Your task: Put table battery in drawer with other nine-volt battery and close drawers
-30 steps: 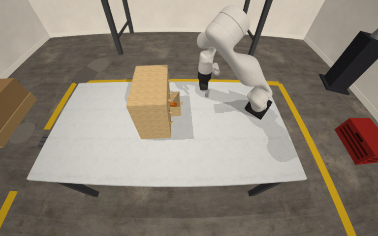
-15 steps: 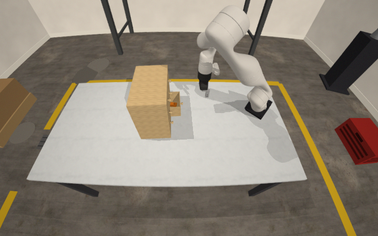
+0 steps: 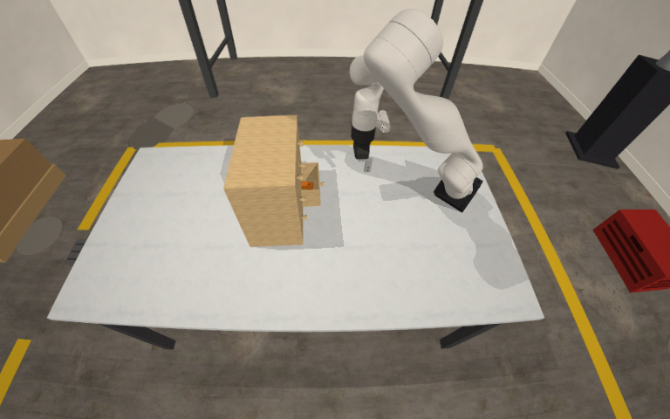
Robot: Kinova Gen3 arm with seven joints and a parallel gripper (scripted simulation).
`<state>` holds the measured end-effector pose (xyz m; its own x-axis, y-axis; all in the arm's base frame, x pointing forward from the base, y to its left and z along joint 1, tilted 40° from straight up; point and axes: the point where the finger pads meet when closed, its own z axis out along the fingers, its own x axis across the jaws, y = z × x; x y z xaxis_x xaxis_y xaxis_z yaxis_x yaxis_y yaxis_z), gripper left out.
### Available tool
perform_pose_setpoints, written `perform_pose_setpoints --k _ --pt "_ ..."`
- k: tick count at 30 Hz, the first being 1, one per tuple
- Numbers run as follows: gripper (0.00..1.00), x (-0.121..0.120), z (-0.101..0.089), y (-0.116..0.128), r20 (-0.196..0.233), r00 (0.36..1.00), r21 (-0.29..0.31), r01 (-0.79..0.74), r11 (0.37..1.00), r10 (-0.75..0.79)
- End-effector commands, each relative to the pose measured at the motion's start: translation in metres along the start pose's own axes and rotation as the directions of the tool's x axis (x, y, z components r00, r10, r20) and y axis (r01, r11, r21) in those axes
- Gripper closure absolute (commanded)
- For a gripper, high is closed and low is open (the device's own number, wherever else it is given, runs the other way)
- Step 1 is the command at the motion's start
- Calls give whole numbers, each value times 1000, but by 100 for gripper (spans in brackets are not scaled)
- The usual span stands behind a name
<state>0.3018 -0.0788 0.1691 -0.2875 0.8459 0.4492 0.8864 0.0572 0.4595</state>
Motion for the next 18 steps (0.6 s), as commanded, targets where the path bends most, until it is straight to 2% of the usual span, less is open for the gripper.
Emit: perform_pose_setpoints --k 1,14,18 --pt "0 -3 -3 -1 2 1000 -3 -3 1000 3" --pt "0 -25 -31 -21 3 1000 -6 -3 1000 3" --pt "0 -28 -34 -23 4 1000 -7 -3 1000 3"
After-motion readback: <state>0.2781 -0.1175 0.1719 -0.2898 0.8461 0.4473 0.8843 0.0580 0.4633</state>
